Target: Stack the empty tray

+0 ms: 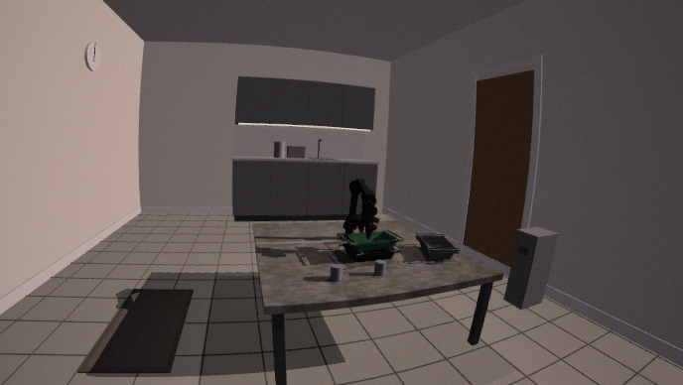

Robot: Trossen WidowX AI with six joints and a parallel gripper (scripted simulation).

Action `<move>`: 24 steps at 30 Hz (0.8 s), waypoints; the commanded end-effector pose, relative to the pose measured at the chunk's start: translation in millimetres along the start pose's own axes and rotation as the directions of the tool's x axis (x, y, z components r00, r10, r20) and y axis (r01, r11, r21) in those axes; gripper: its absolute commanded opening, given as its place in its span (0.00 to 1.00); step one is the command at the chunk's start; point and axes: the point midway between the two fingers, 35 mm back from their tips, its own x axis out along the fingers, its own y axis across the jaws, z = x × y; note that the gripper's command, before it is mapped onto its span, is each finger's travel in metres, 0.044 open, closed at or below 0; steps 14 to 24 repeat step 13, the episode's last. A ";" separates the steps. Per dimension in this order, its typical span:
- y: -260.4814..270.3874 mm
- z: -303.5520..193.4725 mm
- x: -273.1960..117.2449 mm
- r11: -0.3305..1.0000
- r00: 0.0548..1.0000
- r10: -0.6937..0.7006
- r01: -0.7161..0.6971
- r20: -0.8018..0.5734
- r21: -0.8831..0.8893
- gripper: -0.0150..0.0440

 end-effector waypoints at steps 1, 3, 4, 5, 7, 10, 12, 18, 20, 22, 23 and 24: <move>-3.3 -0.3 -20.0 1.000 1.000 -0.009 0.009 -0.002 -0.002 1.00; -3.6 -0.3 -29.8 1.000 1.000 -0.010 0.010 -0.003 -0.002 1.00; -3.6 -0.3 -34.6 1.000 1.000 -0.011 0.011 -0.003 -0.002 1.00; -3.6 -0.3 -39.5 1.000 1.000 -0.011 0.011 -0.003 -0.002 1.00; -3.2 -0.2 -49.2 1.000 1.000 -0.012 0.012 -0.004 -0.002 1.00; -1.9 0.0 -63.7 1.000 1.000 -0.014 0.014 -0.005 -0.001 1.00; -0.6 0.2 -73.3 1.000 1.000 -0.015 0.015 -0.005 -0.001 1.00; 0.2 0.4 -78.1 1.000 1.000 -0.016 0.016 -0.005 -0.001 1.00; 0.2 0.4 -78.1 1.000 1.000 -0.016 0.016 -0.005 -0.001 1.00; 0.2 0.4 -78.1 1.000 1.000 -0.016 0.016 -0.005 -0.001 1.00; 0.2 0.4 -78.1 1.000 1.000 -0.016 0.016 -0.005 -0.001 1.00; 0.2 0.4 -78.1 1.000 1.000 -0.016 0.016 -0.005 -0.001 1.00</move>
